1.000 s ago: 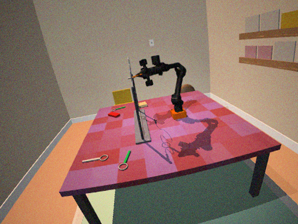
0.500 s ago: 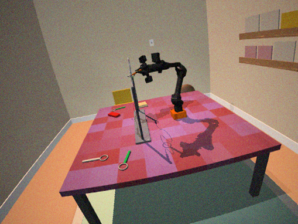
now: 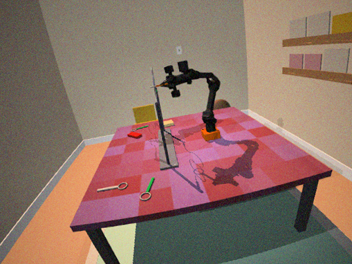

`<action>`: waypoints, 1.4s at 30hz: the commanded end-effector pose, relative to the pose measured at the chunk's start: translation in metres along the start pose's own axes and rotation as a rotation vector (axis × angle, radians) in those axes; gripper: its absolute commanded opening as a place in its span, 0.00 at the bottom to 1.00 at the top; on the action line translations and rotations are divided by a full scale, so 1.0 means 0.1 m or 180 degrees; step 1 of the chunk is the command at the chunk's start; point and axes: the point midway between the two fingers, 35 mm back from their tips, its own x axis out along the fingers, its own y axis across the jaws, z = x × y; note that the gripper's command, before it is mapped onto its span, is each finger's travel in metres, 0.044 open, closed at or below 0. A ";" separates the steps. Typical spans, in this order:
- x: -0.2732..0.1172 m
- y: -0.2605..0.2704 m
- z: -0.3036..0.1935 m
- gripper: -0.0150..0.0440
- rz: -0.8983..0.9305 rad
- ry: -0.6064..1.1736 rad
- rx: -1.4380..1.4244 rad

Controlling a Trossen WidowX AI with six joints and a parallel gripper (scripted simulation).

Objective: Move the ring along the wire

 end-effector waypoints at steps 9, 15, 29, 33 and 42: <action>0.03 -0.16 0.02 0.00 -0.0410 -0.0095 -0.0723; 0.02 -0.25 0.04 0.00 -0.0633 -0.0144 -0.1117; -0.01 -0.45 0.14 0.00 -0.1159 -0.0261 -0.2043; -0.02 -0.50 0.18 0.00 -0.1309 -0.0295 -0.2308; -0.07 -0.59 0.28 0.00 -0.1647 -0.0370 -0.2904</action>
